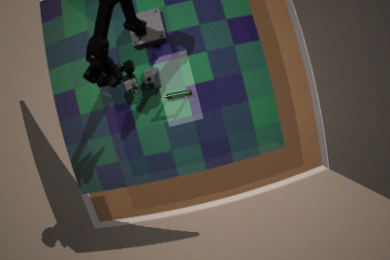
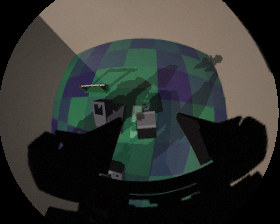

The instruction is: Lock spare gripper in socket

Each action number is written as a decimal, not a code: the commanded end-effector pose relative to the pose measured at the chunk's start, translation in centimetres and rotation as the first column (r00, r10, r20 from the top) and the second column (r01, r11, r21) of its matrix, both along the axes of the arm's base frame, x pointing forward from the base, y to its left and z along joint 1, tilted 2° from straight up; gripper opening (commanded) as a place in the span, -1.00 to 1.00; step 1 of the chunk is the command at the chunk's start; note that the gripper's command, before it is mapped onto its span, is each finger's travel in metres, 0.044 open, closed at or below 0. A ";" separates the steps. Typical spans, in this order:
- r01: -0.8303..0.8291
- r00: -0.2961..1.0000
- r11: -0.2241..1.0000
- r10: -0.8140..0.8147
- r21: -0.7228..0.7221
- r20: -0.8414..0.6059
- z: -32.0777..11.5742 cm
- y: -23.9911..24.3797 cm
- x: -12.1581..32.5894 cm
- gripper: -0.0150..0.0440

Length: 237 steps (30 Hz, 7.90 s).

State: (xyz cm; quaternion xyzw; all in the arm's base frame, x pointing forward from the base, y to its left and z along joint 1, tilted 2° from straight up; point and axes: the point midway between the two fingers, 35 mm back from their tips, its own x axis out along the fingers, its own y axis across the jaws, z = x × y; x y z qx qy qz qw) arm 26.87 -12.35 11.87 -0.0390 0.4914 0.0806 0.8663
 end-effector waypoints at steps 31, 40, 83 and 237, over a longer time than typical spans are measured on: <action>-0.006 1.000 1.000 0.006 0.000 -0.004 -9.9 0.1 0.2 1.00; -0.006 1.000 1.000 0.006 0.000 -0.004 -11.3 0.2 0.1 1.00; -0.006 1.000 1.000 0.006 0.000 -0.003 -7.6 -0.3 0.7 -0.49; 0.953 0.304 -0.003 0.008 0.304 -0.953 -2.6 11.0 0.5 0.13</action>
